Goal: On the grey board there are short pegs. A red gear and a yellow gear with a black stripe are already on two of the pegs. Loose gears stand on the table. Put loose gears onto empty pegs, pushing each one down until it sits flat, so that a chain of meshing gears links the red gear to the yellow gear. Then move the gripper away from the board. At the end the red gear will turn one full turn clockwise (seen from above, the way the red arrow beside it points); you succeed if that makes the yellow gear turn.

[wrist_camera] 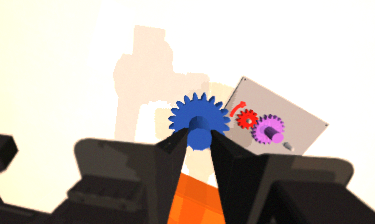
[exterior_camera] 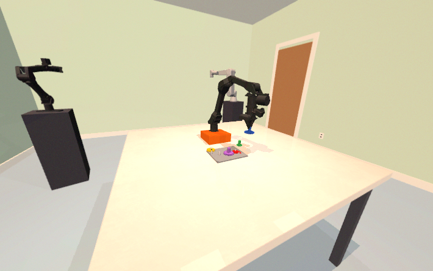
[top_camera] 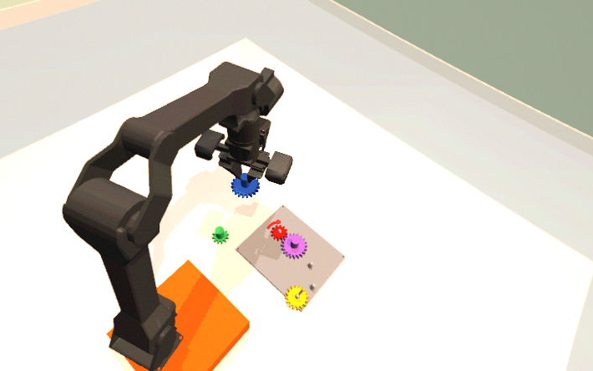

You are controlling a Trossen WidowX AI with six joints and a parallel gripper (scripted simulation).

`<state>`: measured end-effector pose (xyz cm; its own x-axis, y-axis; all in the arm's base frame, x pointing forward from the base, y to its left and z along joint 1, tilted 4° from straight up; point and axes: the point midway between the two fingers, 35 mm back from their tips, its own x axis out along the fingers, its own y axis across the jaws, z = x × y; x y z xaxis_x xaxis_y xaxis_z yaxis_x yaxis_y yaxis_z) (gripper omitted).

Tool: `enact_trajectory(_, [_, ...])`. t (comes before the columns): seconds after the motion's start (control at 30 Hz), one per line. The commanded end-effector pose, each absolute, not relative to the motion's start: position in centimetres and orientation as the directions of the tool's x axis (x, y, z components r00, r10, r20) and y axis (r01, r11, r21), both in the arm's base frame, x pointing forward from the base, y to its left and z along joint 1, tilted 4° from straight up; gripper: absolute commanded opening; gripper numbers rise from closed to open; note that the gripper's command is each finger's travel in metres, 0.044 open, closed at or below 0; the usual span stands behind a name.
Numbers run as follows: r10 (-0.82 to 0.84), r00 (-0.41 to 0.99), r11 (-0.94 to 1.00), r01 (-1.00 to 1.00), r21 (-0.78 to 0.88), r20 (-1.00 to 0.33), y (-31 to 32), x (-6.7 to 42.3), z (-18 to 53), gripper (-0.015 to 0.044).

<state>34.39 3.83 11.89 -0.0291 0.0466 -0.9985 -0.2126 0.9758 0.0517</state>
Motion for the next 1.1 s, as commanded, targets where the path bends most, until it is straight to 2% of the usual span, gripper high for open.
enact_trajectory(0.0, [0.047,-0.034,0.976,-0.212,0.053,-0.998,2.7,34.5,11.3,0.0000])
enact_trajectory(1.07, [0.037,-0.029,0.975,-0.217,0.042,-0.999,-5.8,34.3,8.5,0.0000])
